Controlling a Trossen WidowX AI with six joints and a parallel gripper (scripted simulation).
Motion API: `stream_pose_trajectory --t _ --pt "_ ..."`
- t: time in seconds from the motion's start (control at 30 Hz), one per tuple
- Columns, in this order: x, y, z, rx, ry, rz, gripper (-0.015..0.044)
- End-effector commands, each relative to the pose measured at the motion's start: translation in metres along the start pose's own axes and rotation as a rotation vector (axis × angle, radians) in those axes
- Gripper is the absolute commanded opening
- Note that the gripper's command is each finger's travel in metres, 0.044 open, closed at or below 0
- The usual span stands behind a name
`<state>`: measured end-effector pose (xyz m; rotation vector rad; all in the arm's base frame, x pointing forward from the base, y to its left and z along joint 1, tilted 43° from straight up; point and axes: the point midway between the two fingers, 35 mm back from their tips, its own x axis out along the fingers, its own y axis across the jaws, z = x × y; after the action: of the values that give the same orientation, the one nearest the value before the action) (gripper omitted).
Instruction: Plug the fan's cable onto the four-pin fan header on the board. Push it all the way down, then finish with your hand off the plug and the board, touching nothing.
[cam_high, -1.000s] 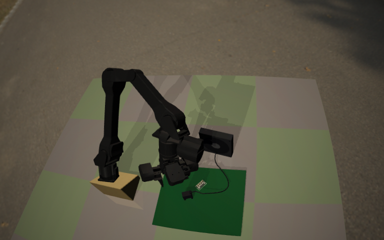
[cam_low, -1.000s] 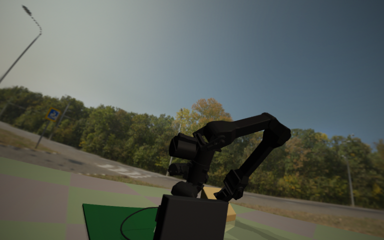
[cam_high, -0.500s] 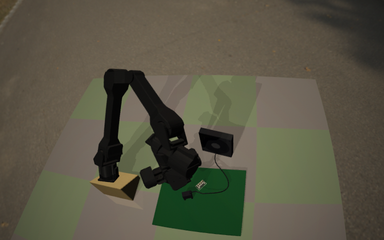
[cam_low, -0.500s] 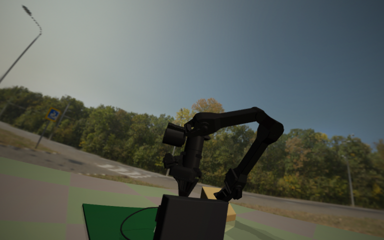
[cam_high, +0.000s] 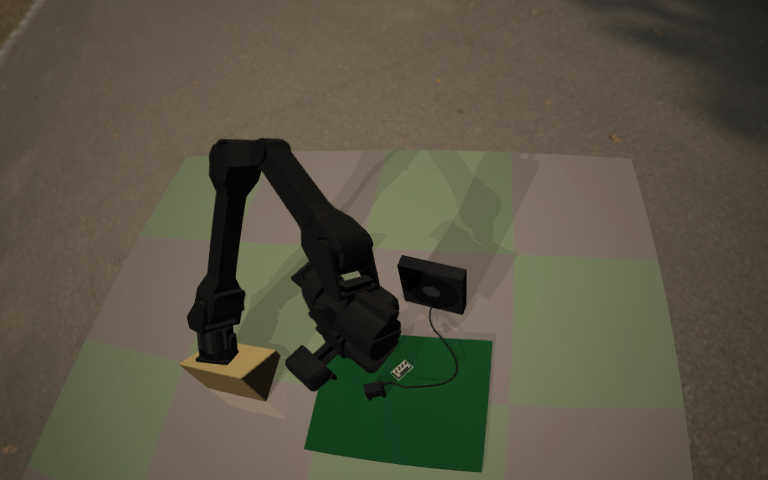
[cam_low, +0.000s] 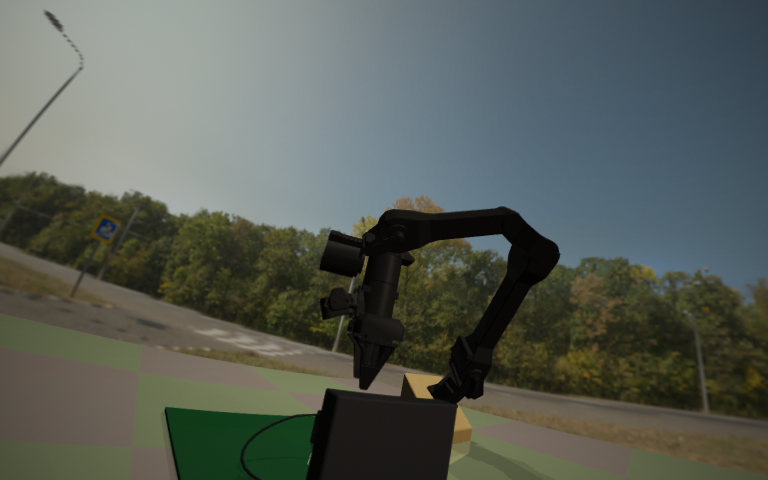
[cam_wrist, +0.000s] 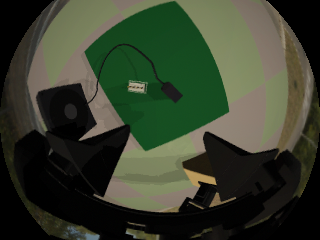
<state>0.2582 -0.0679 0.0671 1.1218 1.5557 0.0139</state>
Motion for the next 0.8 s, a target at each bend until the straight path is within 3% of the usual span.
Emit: stream_pose_trajectory --t 0.0,0.2,0.77 --pt "-0.033 -0.007 0.020 -0.466 -0.003 0.010 0.0440" --pt "-0.063 -0.016 0.033 -0.900 -0.015 0.030 0.0440" --pt "-0.062 -0.016 0.033 -0.914 -0.016 0.030 0.0440"
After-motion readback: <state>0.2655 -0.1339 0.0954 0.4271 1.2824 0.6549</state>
